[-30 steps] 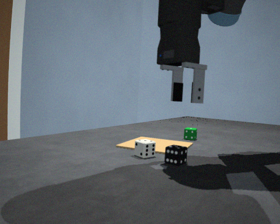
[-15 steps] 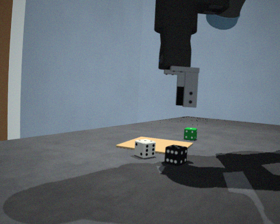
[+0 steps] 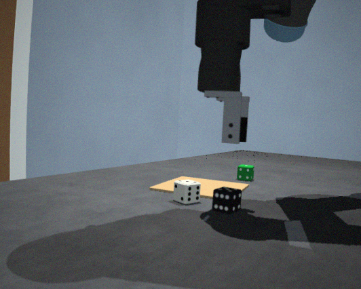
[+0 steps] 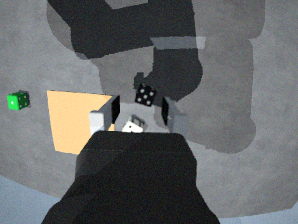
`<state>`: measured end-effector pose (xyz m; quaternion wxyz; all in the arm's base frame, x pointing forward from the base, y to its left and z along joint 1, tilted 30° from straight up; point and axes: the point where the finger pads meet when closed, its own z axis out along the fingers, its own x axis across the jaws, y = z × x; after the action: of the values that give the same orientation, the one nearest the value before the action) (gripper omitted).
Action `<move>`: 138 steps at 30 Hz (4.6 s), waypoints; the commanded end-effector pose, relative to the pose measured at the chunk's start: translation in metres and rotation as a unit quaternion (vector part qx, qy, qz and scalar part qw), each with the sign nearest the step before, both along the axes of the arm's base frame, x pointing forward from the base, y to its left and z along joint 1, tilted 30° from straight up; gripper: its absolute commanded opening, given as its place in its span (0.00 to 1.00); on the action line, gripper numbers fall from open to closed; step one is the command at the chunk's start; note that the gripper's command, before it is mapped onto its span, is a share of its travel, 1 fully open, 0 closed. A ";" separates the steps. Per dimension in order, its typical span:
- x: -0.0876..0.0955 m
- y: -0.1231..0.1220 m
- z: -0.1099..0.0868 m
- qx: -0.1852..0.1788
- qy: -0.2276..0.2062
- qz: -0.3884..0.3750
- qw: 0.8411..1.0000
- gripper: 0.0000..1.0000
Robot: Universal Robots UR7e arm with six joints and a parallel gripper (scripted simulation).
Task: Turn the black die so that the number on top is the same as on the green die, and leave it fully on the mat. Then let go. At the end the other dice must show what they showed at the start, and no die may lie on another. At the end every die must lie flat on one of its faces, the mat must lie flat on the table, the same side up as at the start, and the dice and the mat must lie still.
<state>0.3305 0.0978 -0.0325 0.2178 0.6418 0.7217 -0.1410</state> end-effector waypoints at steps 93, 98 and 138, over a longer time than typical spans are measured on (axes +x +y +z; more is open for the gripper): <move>0.008 -0.007 -0.025 0.016 -0.067 -0.121 0.990 0.87; 0.008 -0.010 -0.031 0.016 -0.067 -0.121 0.990 0.87; 0.011 -0.021 -0.051 0.016 -0.067 -0.121 0.990 0.87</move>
<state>0.3413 0.0764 -0.0837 0.2366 0.7357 0.6247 -0.1115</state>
